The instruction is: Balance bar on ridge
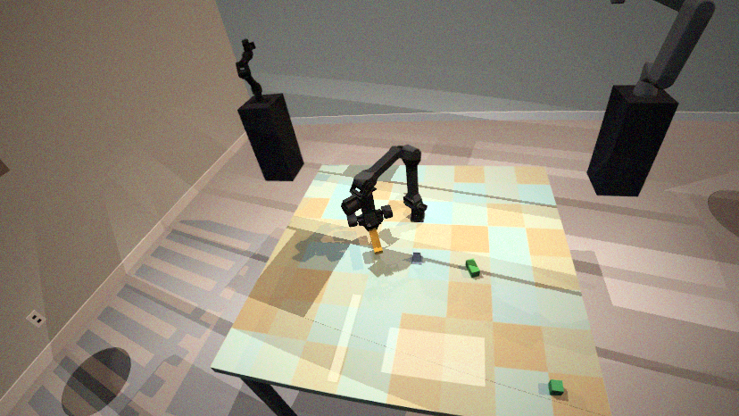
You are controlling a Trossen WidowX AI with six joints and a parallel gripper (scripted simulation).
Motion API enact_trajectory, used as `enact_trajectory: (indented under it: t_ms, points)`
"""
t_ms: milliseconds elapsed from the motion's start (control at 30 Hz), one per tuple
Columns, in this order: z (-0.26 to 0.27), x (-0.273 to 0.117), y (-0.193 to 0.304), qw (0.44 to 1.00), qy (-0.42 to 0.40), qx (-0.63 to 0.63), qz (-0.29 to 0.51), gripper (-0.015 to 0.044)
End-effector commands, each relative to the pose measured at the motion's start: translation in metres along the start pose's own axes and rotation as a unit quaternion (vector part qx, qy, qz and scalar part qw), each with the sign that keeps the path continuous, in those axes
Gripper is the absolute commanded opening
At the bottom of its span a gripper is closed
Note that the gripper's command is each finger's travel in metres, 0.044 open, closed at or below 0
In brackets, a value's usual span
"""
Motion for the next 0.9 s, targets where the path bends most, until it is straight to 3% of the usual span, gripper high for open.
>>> enact_trajectory:
  t_ms: [0,867]
  points:
    - [0.007,-0.004,-0.011,1.0,0.004,0.012,-0.004,0.0]
    - [0.077,-0.005,-0.076,0.995,0.0,0.098,-0.007,0.0]
Point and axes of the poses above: the point midway between the two fingers, 35 mm back from their tips, its own x axis out along the fingers, its own z axis across the jaws, y = z × x, the point moved 7 cm from there along -x, back along the fingers, and after that the axes turned 14 degrees about x, right-handed, at the moved point
